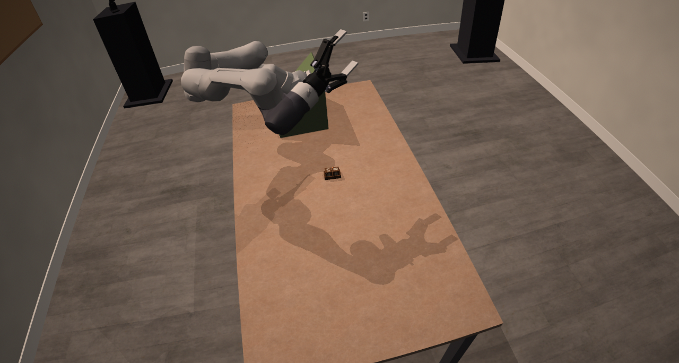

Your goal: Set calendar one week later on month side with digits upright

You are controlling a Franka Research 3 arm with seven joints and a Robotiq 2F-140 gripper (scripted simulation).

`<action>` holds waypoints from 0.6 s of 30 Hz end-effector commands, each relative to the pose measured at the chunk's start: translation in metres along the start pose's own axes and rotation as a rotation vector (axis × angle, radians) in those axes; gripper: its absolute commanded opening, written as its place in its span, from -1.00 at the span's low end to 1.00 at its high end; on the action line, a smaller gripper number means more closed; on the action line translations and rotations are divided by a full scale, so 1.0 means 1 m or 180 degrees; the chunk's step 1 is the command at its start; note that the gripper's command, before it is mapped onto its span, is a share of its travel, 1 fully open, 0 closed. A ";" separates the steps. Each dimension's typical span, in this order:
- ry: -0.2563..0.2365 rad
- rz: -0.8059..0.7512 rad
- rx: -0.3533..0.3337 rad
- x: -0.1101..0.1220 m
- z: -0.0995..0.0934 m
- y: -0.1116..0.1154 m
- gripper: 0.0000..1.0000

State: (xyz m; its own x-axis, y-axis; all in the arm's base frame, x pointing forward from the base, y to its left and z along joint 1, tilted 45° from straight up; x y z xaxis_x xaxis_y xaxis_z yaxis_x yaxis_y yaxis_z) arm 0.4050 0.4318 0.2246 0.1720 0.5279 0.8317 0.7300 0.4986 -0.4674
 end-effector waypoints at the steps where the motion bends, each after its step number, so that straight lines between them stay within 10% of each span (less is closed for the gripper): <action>1: -0.0038 0.0118 -0.0023 -0.003 -0.002 0.002 1.00; 11: -0.0038 0.0118 -0.0023 -0.003 -0.002 0.002 1.00; 12: -0.0481 0.0382 0.0017 -0.044 0.018 0.001 1.00; 18: -0.0553 0.0423 0.0021 -0.051 0.021 0.001 1.00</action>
State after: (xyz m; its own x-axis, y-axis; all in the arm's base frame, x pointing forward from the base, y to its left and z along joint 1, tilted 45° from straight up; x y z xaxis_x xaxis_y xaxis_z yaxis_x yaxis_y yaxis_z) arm 0.3821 0.4219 0.1811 0.1313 0.6623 0.7376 0.7062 0.4597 -0.5385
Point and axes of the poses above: the point where the finger pads meet when closed, its own z axis out along the fingers, its own x axis across the jaws, y = z × x, the point moved 7 cm from there along -z, back along the fingers, and after that the axes turned 5 degrees about z, right-handed, at the moved point
